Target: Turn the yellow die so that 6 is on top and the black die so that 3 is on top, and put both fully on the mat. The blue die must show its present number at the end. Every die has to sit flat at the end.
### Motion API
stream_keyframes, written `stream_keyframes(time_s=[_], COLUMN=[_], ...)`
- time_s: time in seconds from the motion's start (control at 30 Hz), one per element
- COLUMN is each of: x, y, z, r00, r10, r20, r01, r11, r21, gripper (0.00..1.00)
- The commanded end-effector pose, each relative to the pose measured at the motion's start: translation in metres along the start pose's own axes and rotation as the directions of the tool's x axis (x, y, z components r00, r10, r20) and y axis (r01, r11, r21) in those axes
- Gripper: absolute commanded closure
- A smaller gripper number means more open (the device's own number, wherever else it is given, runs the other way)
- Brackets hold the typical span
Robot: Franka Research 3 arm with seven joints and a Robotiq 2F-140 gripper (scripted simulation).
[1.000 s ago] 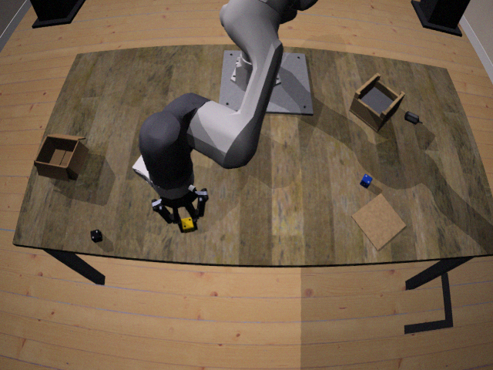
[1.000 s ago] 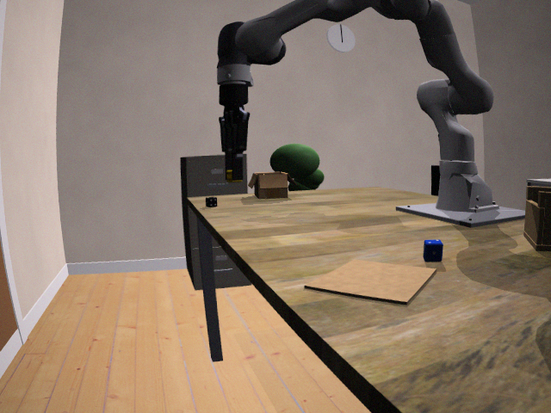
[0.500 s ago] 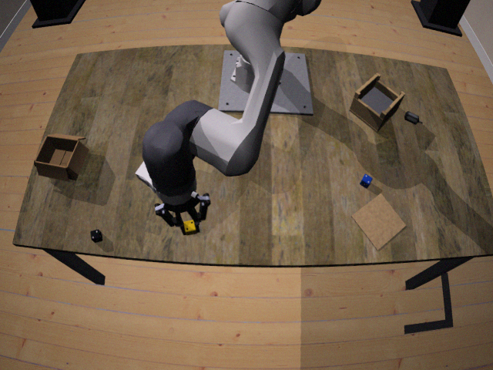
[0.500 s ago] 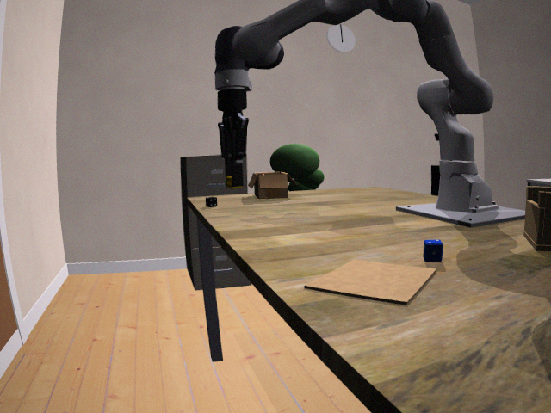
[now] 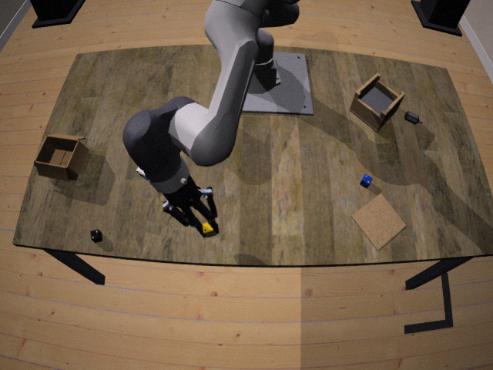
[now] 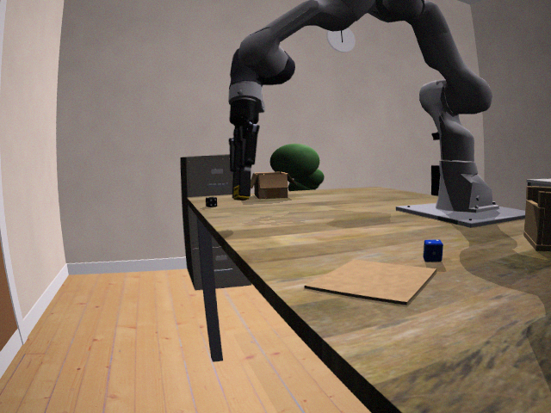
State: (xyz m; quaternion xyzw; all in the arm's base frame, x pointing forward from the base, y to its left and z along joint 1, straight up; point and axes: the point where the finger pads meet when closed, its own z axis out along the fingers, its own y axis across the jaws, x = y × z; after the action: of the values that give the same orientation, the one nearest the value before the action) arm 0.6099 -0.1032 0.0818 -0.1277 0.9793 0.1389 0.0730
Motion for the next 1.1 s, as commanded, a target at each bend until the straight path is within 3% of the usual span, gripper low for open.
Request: stream_keyframes(time_s=[0.0, 0.37, 0.43, 0.5, 0.93, 1.0, 1.07], x=[-0.008, -0.014, -0.014, -0.016, -0.021, -0.021, -0.021], y=[0.006, 0.016, 0.016, 0.018, 0.015, 0.015, 0.012], z=[0.003, 0.007, 0.007, 0.006, 0.000, 0.000, -0.002], r00=[0.986, 0.951, 0.951, 0.932, 0.853, 0.853, 0.825], r10=[-0.135, -0.155, -0.155, -0.158, -0.161, -0.161, -0.163], r20=[0.096, 0.266, 0.266, 0.325, 0.496, 0.496, 0.542], r01=[0.140, 0.185, 0.185, 0.198, 0.220, 0.220, 0.219], r11=[0.989, 0.978, 0.978, 0.975, 0.973, 0.973, 0.975], r21=[-0.046, -0.093, -0.093, -0.096, -0.062, -0.062, -0.041], gripper=[0.76, 0.76, 0.76, 0.76, 0.76, 0.76, 0.76])
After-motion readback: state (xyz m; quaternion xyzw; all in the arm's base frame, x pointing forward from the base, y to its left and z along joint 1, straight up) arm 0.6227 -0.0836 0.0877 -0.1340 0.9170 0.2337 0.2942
